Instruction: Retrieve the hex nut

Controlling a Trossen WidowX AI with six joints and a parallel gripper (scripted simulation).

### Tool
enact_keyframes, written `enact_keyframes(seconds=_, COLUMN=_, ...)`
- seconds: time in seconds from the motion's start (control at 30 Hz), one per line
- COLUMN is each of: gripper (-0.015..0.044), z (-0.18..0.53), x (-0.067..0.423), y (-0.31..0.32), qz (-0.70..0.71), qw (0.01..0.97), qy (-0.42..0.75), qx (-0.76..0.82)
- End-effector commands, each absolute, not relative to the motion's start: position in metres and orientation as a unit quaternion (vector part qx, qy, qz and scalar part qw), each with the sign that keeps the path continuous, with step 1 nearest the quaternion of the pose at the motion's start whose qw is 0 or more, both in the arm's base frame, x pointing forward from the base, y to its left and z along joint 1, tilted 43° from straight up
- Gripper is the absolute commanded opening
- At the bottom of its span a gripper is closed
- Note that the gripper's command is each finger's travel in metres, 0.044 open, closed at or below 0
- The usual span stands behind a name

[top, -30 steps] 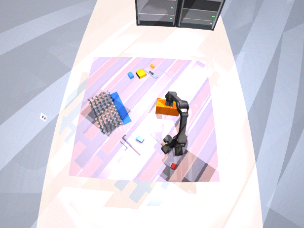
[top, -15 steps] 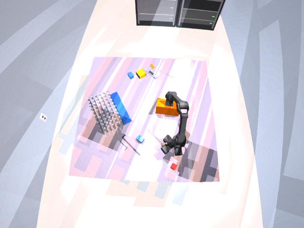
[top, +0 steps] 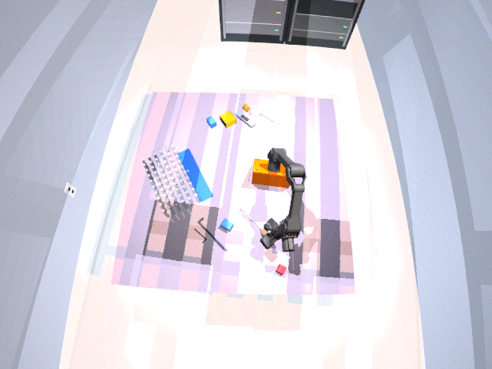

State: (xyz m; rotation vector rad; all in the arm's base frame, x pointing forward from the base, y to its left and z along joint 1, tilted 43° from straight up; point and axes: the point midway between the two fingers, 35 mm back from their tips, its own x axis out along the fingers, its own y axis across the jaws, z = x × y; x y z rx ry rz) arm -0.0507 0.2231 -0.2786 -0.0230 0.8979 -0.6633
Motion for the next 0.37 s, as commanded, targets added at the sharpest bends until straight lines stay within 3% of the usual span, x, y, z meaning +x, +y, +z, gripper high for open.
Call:
enact_keyframes(seconds=0.0, gripper=0.0210, z=-0.2782, x=-0.0508, y=0.2237, qz=-0.315, qw=0.848, qy=0.426, qx=-0.011)
enact_keyframes(seconds=0.27, gripper=0.0420, z=-0.2782, x=-0.0508, y=0.2237, qz=-0.315, qw=0.848, qy=0.426, qx=-0.011)
enact_keyframes(seconds=0.33, gripper=0.0440, z=-0.2782, x=-0.0508, y=0.2237, qz=-0.315, qw=0.848, qy=0.426, qx=-0.011)
